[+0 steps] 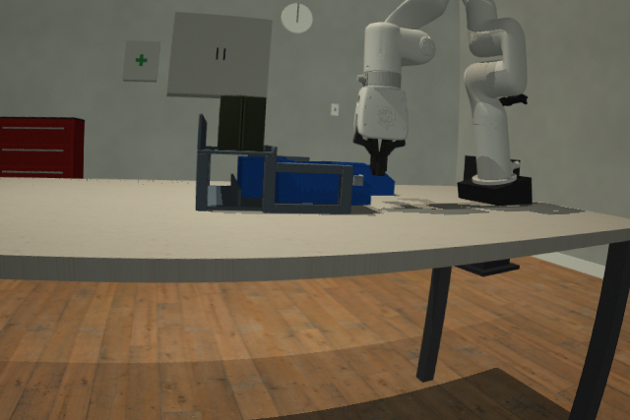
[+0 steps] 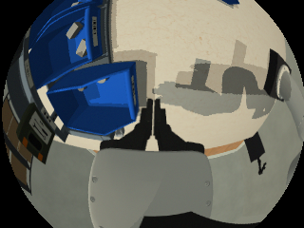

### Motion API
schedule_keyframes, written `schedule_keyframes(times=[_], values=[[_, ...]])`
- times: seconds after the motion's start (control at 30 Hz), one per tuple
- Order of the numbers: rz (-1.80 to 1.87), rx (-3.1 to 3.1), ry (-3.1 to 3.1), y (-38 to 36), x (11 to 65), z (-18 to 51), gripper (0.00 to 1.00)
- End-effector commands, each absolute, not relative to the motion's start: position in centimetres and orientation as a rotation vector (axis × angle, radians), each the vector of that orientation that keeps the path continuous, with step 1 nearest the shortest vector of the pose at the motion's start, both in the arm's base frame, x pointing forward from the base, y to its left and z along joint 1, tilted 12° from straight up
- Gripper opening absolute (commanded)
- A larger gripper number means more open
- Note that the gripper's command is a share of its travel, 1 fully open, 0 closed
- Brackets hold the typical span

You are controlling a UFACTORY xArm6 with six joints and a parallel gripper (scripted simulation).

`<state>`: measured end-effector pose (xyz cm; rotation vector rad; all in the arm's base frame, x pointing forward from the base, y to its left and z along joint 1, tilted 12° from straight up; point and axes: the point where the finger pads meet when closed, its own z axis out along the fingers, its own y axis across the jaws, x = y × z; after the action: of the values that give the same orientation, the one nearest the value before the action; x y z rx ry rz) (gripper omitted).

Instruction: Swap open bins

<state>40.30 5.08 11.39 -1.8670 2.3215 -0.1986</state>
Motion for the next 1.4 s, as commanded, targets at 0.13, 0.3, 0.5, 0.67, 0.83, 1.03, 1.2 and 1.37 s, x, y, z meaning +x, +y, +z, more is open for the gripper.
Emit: schedule_keyframes(times=[0.13,0.3,0.5,0.67,0.83,1.03,1.2,1.37], values=[[-0.202,-1.865,2.318,5.1,41.1,8.7,0.0],[-0.202,-1.865,2.318,5.1,41.3,8.0,0.0],[-0.202,-1.865,2.318,5.1,41.5,7.0,0.0],[-0.202,-1.865,2.318,5.0,41.5,6.6,0.0],[-0.202,-1.865,2.318,5.0,41.6,6.5,0.0],[-0.202,-1.865,2.318,5.0,41.6,6.5,0.0],[-0.202,-1.865,2.318,5.0,41.6,6.5,0.0],[-0.202,-1.865,2.318,5.0,41.6,6.5,0.0]])
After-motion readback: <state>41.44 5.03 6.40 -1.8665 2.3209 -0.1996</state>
